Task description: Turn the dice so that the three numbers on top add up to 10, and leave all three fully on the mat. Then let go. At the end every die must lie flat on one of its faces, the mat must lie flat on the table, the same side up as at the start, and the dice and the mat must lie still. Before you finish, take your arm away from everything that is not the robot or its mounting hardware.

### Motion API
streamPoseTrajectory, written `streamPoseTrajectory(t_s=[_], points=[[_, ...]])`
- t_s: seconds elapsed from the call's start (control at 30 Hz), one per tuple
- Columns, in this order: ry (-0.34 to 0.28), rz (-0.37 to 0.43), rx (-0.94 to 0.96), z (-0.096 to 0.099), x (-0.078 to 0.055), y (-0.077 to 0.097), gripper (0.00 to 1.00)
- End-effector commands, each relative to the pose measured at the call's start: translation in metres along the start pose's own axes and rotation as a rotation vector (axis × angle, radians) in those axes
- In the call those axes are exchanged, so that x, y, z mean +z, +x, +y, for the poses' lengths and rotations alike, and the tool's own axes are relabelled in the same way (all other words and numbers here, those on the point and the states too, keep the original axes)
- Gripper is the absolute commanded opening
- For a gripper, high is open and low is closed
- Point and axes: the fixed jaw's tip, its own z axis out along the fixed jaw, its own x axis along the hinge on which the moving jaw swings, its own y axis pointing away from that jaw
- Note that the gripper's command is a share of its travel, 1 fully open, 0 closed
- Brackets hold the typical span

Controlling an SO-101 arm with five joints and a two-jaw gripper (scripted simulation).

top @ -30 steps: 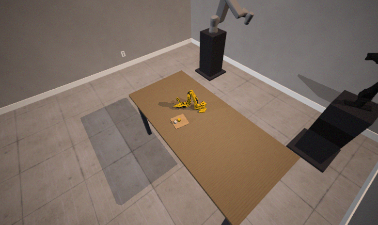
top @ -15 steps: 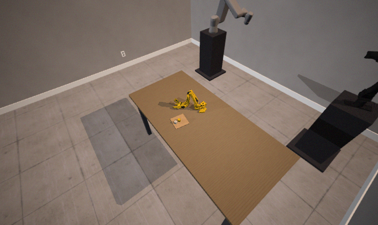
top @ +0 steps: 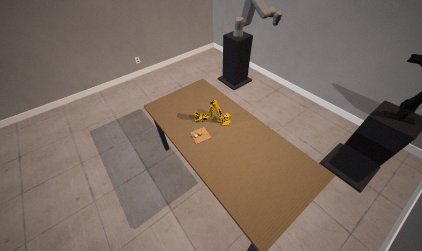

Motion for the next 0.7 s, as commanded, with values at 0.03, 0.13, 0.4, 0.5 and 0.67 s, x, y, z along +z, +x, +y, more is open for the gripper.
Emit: streamPoseTrajectory(t_s=[0.03,0.13,0.4,0.5,0.67], points=[[-0.086,0.172,-0.184,-0.006,-0.025,-0.009,0.32],[-0.093,0.196,-0.246,-0.006,-0.033,-0.013,0.32],[-0.107,0.198,-0.337,-0.008,-0.052,-0.021,0.32],[-0.109,0.189,-0.367,-0.008,-0.057,-0.023,0.32],[-0.109,0.173,-0.413,-0.008,-0.061,-0.024,0.31]])
